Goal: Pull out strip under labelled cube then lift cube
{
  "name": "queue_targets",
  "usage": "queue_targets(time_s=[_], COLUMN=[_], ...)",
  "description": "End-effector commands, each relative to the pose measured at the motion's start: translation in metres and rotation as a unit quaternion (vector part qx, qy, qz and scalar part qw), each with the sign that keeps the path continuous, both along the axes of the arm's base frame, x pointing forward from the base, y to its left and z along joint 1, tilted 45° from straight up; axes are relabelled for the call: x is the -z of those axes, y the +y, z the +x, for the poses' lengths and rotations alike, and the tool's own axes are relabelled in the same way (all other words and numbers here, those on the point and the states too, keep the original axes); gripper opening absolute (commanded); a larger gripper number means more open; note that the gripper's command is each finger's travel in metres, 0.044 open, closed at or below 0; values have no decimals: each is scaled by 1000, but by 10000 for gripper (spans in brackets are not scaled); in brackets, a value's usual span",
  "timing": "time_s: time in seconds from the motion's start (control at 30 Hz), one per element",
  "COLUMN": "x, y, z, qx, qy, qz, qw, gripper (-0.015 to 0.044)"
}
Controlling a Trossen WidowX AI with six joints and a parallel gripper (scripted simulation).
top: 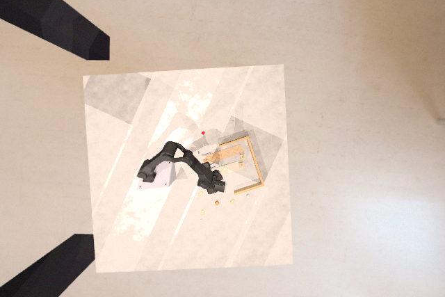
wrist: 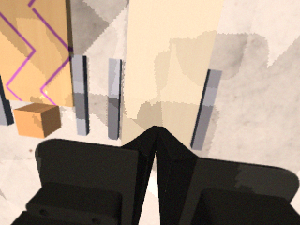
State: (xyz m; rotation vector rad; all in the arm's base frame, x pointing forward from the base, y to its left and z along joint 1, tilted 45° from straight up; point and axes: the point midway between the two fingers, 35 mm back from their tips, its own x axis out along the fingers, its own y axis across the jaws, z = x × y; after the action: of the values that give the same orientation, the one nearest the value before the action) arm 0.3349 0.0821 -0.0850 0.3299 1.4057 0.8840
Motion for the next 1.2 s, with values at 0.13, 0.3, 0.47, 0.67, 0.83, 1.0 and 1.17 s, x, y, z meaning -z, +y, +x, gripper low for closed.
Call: queue_targets(time_s=[0.13,0.3,0.47,0.67,0.83,1.0,1.17], x=[5,7,9,11,12,14,15], y=[-2,-5,-7,-10,-12,-14,-17], z=[-17,-24,-32,-40,-47,-54,-62], qx=[-4,-4,-4,-4,-4,-4,-4], qy=[8,8,9,9,9,9,10], qz=[-2,-2,-2,-2,-2,-2,-3], qw=[1000,1000,1000,1000,1000,1000,1000], gripper=[0,0,0,0,0,0,0])
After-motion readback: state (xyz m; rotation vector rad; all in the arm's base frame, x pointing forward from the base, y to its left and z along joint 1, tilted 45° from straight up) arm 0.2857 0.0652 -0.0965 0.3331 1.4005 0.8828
